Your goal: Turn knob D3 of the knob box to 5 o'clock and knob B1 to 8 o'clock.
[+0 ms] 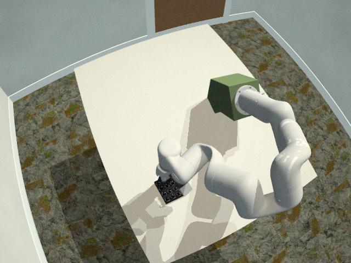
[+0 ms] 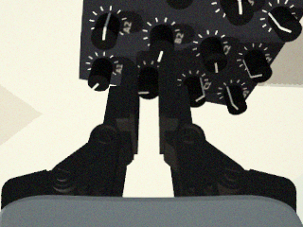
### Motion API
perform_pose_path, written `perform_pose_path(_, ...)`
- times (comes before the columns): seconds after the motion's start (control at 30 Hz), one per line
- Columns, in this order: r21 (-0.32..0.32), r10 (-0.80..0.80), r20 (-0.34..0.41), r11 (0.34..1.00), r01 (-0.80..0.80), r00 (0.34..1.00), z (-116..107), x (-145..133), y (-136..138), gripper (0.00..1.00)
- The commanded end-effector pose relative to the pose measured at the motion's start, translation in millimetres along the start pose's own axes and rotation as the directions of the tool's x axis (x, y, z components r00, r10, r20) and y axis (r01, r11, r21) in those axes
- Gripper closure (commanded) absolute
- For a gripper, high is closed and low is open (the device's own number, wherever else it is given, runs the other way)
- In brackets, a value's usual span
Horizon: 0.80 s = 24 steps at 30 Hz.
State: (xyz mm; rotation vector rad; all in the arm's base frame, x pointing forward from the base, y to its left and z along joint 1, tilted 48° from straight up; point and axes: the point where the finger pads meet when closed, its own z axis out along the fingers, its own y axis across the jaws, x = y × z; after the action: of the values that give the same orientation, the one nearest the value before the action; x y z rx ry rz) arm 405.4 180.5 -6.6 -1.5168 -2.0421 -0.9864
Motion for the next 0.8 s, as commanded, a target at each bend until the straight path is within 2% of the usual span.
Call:
perform_pose_path(0.0,-0.005,-0.092,0.001,0.996,0.092,0.996,-0.7,-0.3,0.8,0.92)
perform_pose_path(0.33,-0.005,-0.281,0.002,0.96,0.281,0.96,-0.7,-0.3,0.8,0.92)
perform_pose_path(0.67,-0.004,-0.523,0.003,0.853,0.523,0.853,-0.7,-0.3,0.8,0.92)
perform_pose_path(0.77,-0.004,-0.546,0.003,0.838,0.546,0.838,-0.7,-0.3,0.8,0.92)
